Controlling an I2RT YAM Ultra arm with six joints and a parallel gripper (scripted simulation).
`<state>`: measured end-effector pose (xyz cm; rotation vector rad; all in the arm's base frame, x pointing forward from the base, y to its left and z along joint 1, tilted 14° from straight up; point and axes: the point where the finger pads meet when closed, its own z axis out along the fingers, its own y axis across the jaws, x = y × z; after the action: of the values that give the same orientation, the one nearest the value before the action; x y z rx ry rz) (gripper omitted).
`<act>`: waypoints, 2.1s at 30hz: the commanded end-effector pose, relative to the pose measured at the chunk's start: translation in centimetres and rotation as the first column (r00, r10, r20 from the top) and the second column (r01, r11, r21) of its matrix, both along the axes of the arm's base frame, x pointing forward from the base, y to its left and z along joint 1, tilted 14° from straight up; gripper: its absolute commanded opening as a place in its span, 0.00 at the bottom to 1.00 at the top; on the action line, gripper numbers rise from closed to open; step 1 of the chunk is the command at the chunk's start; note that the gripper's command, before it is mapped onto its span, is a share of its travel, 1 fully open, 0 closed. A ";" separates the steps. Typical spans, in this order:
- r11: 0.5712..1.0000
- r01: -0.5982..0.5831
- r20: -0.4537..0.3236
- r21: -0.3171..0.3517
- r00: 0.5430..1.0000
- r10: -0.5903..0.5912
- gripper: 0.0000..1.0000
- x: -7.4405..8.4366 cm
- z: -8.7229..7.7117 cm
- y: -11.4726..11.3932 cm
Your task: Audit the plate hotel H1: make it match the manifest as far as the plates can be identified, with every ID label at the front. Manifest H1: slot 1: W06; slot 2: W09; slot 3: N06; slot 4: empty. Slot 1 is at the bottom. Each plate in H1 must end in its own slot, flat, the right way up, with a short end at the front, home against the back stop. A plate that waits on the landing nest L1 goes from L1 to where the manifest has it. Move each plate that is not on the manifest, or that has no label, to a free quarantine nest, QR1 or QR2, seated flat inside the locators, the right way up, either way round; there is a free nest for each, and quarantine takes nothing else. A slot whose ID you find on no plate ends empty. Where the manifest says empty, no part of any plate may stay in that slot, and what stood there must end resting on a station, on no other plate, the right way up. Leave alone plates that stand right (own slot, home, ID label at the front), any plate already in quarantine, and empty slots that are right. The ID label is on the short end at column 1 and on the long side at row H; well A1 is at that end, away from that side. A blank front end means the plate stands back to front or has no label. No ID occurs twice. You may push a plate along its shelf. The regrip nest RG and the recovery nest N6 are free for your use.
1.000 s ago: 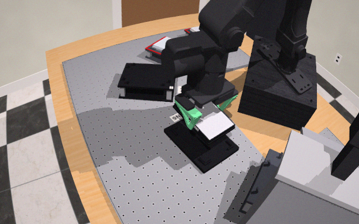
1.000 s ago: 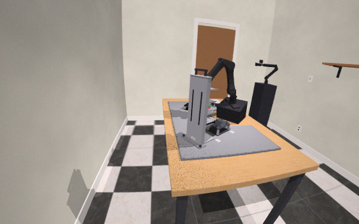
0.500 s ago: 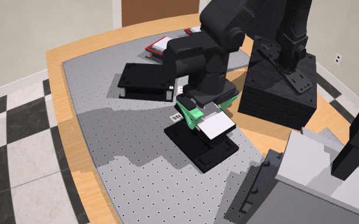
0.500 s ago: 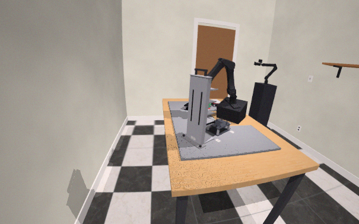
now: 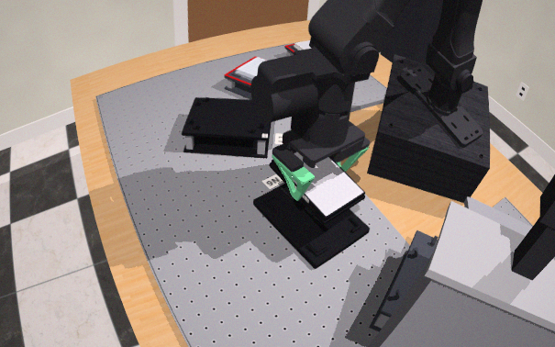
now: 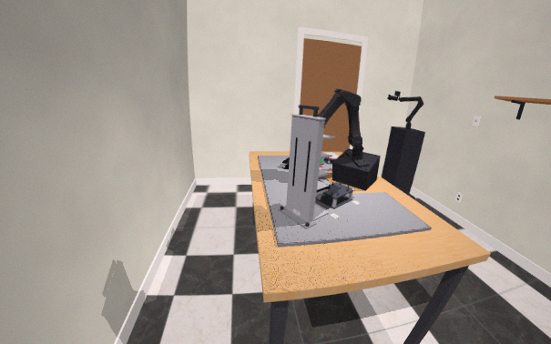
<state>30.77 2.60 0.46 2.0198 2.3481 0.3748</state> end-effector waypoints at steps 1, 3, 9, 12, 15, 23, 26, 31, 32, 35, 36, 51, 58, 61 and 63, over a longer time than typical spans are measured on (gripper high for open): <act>1.000 0.014 0.029 -0.014 0.999 -0.014 0.86 0.3 0.8 -0.5; 1.000 0.014 0.026 -0.014 1.000 -0.014 0.86 0.2 0.7 -0.5; 1.000 0.014 0.019 -0.014 1.000 -0.014 0.86 -0.1 0.5 -0.5; 1.000 0.012 0.024 -0.013 1.000 -0.012 0.86 0.0 0.3 -0.4; 1.000 0.008 0.007 -0.013 1.000 -0.008 0.86 -0.3 -0.4 -0.2; 1.000 0.008 0.001 -0.013 1.000 -0.008 0.86 -0.3 -1.0 -0.1; 1.000 0.006 -0.007 -0.013 1.000 -0.006 0.86 -0.2 -1.4 0.0; 1.000 0.008 -0.012 -0.013 1.000 -0.008 0.86 -0.4 -1.9 0.0; 1.000 0.009 -0.012 -0.013 1.000 -0.009 0.86 -0.4 -1.9 0.0; 1.000 0.007 0.004 -0.013 1.000 -0.007 0.86 -0.2 -1.6 0.0; 1.000 0.006 -0.001 -0.013 1.000 -0.006 0.86 -0.3 -1.7 0.1; 1.000 0.007 -0.004 -0.013 1.000 -0.007 0.86 -0.2 -2.7 0.2; 1.000 0.007 -0.013 -0.013 1.000 -0.007 0.86 -0.3 -3.4 0.3; 1.000 0.004 0.016 -0.013 1.000 -0.004 0.86 0.7 -2.8 0.4; 1.000 0.008 0.006 -0.013 1.000 -0.007 0.86 0.6 -3.2 0.3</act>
<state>31.05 3.09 -2.38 2.0203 2.3468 0.3762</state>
